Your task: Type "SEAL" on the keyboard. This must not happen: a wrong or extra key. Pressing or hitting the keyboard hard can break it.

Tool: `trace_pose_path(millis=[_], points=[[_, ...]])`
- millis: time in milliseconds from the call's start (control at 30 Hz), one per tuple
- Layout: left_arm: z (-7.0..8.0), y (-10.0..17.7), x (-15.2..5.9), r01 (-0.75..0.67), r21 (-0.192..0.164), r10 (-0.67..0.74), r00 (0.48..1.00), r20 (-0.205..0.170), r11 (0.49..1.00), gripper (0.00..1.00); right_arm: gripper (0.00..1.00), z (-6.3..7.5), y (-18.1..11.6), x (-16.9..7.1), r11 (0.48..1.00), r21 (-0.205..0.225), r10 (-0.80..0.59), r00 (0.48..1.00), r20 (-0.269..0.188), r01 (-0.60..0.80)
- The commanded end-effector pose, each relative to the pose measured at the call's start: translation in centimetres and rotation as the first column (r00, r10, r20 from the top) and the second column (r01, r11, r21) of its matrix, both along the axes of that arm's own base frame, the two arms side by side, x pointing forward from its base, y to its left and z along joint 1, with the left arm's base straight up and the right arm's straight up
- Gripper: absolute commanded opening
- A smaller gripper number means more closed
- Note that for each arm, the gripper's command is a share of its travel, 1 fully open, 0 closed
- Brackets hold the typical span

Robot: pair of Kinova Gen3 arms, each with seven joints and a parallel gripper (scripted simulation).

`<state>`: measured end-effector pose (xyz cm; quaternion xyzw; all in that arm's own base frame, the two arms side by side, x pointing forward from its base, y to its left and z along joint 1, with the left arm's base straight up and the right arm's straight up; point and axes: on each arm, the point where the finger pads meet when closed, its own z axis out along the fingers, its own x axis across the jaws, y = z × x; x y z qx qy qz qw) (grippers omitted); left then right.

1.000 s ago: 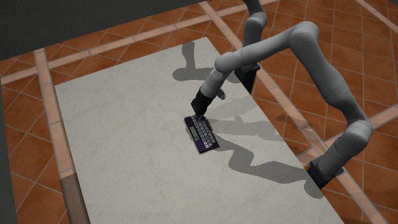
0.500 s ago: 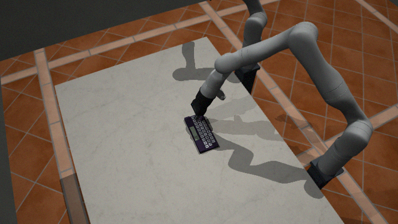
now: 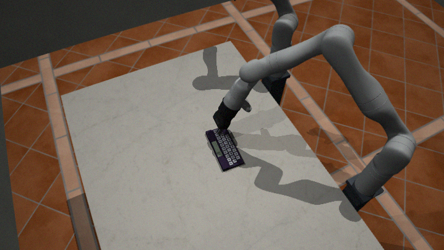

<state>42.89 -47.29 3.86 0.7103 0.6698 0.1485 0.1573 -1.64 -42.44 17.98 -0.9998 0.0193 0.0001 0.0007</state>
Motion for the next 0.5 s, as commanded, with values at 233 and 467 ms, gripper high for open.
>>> trace_pose_path(millis=[233,467], points=[[0.04,-0.05,0.04,0.0,-0.002,0.0,1.0,0.001,1.0,0.0,1.0,0.06,-0.03,-0.01,1.0,-0.001,0.0,1.0,0.0,0.0],[-0.06,-0.05,0.04,0.0,-0.002,0.0,1.0,0.001,1.0,0.0,1.0,0.06,-0.03,-0.01,1.0,-0.001,0.0,1.0,0.0,0.0]])
